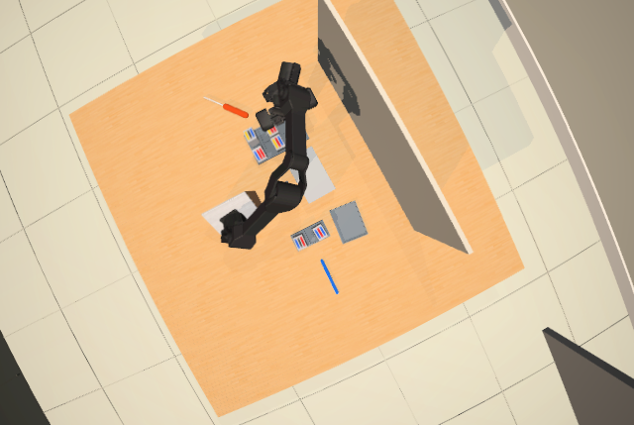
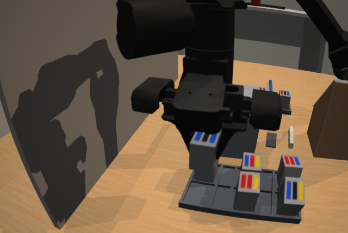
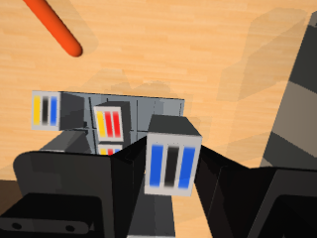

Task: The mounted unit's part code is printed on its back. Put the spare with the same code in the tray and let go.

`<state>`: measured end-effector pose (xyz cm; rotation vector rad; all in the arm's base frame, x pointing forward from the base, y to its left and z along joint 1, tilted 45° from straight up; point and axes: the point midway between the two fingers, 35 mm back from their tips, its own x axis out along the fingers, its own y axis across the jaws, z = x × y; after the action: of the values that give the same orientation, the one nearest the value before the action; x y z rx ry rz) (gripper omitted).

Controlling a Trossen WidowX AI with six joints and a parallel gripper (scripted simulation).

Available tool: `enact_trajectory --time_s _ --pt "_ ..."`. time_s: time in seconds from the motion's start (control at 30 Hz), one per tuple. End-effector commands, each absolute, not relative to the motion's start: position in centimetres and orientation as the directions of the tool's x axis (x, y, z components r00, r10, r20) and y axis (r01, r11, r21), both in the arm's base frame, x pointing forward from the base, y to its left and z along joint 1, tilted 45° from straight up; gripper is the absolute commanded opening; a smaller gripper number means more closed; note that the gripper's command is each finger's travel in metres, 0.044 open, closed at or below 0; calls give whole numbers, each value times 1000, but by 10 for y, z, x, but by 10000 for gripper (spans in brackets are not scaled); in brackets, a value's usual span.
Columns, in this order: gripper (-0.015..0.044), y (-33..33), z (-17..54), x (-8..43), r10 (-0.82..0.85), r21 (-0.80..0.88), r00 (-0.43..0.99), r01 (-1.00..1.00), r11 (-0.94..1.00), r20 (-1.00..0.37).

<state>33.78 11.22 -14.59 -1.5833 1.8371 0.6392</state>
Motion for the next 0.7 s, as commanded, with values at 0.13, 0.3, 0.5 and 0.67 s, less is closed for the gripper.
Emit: enact_trajectory --time_s 0.13,0.3,0.5,0.67 --pt "0 126 -135 341 -682 -38 -85 -986 164 -727" --pt "0 146 -118 344 -679 -40 -84 -985 165 -729" --pt "0 168 -98 344 -676 -42 -83 -985 167 -732" --pt "0 170 -95 344 -676 -43 -83 -985 168 -732"
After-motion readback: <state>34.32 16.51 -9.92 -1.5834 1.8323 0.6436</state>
